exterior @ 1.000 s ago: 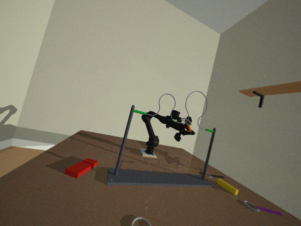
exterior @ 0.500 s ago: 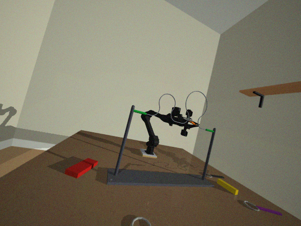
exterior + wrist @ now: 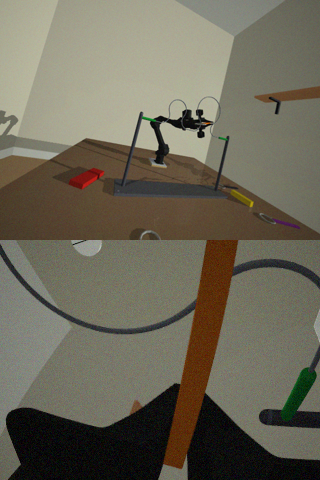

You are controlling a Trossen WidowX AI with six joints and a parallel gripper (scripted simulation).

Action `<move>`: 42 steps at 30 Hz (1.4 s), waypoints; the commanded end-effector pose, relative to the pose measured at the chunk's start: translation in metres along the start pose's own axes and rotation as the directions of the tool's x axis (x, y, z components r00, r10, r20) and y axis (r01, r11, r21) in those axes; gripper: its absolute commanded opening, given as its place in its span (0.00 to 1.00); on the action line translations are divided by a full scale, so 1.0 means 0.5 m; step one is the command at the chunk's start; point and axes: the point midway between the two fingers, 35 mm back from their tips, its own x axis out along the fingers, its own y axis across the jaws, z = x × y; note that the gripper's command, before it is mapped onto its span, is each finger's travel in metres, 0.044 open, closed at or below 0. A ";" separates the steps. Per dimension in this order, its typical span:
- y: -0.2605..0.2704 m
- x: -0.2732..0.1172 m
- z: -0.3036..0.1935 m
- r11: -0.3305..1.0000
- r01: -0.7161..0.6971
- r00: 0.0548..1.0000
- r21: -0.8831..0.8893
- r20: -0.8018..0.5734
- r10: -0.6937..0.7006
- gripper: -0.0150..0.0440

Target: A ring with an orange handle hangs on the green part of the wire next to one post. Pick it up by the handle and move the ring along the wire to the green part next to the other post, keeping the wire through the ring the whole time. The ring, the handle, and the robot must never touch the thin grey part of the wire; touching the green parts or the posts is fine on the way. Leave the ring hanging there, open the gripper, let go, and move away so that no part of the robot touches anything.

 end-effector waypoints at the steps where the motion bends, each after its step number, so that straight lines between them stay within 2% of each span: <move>1: 0.031 0.003 0.000 0.997 -0.048 0.999 0.068 0.009 0.047 0.00; 21: 0.147 0.000 0.028 0.908 -0.223 0.975 0.355 0.079 0.209 0.00; 30: 0.167 -0.003 0.037 0.898 -0.235 0.972 0.371 0.084 0.220 0.00; 42: 0.170 -0.004 0.039 0.932 -0.196 0.981 0.304 0.060 0.187 0.00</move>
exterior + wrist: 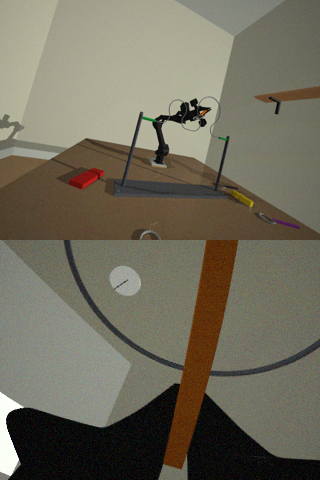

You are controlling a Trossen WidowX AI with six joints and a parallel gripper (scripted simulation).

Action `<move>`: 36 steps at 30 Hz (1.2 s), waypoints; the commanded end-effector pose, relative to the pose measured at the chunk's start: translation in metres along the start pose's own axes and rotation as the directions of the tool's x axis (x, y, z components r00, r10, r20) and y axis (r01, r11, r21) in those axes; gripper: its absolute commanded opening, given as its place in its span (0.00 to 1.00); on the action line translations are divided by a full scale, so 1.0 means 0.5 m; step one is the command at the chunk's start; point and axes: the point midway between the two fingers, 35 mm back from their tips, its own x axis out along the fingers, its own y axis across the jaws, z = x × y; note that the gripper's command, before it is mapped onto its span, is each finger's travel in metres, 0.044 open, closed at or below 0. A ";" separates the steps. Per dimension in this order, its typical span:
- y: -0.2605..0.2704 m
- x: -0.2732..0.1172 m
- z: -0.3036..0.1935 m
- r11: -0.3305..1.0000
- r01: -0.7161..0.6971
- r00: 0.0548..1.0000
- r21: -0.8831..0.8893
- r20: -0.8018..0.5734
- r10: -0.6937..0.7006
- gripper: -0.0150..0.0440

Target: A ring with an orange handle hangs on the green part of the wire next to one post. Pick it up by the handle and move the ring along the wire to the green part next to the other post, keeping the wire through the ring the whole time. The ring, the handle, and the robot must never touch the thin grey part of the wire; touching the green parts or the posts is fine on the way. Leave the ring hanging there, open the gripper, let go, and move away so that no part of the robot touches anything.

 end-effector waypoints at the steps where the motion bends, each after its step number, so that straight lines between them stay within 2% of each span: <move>1: 0.006 0.000 -0.005 0.999 0.009 1.000 -0.033 -0.011 -0.009 0.00; 36: -0.022 -0.007 0.002 0.903 0.190 0.977 -0.386 -0.019 -0.213 0.00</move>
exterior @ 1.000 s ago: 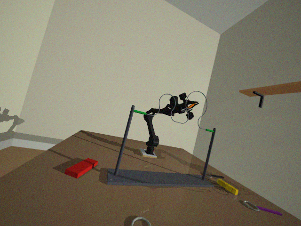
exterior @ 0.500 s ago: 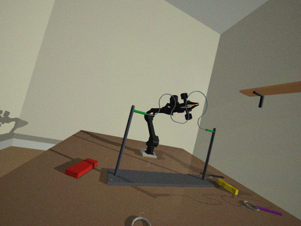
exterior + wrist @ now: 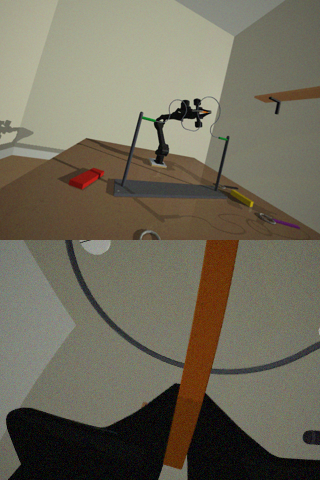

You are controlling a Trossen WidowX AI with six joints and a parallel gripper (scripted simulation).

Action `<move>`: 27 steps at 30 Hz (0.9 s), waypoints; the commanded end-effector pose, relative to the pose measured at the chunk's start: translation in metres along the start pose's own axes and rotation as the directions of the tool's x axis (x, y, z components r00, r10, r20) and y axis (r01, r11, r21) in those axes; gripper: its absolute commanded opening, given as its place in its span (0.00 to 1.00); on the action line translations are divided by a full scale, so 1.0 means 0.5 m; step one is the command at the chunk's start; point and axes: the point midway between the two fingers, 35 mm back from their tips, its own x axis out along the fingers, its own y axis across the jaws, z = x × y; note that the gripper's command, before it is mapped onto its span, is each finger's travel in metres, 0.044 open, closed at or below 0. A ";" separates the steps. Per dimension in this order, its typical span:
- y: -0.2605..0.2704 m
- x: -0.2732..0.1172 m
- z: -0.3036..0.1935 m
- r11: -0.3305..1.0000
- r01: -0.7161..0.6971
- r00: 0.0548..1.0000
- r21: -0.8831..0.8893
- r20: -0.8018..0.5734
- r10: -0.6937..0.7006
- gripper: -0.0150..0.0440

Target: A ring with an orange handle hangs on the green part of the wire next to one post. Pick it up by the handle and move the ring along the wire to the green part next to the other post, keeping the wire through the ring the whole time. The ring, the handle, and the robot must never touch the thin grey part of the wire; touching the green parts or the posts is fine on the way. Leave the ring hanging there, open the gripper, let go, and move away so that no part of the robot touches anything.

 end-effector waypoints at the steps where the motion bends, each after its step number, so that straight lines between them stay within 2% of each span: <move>1: 0.004 -0.001 -0.002 0.999 0.012 1.000 -0.040 -0.008 -0.012 0.00; 27: -0.018 -0.006 0.002 0.938 0.155 0.985 -0.309 -0.019 -0.169 0.00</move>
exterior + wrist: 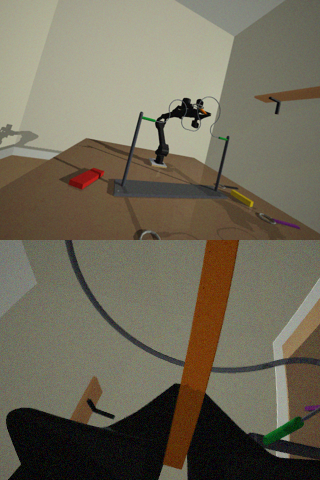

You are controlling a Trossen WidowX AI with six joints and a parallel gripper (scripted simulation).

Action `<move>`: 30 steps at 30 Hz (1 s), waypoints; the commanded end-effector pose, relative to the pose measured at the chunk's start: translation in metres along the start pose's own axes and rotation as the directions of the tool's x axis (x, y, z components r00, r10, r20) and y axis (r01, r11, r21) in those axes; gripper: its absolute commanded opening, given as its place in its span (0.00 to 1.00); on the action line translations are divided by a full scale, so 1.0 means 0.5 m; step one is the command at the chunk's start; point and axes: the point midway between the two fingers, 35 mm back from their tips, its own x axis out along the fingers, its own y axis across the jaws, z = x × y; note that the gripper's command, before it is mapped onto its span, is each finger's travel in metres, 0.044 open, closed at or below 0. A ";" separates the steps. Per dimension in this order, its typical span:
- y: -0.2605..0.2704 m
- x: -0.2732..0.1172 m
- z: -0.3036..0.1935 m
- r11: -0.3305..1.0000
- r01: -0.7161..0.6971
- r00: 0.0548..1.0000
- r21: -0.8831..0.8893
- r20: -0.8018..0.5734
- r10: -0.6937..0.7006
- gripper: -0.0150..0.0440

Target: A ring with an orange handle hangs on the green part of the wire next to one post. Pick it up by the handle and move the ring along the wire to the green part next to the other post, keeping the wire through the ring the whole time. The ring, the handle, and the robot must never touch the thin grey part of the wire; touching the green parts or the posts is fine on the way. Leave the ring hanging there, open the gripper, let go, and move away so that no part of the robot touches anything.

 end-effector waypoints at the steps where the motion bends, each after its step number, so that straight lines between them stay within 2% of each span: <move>1: 0.004 -0.001 0.000 0.999 0.012 1.000 -0.041 -0.006 -0.012 0.00; 30: -0.021 -0.007 0.005 0.920 0.178 0.981 -0.349 -0.013 -0.195 0.00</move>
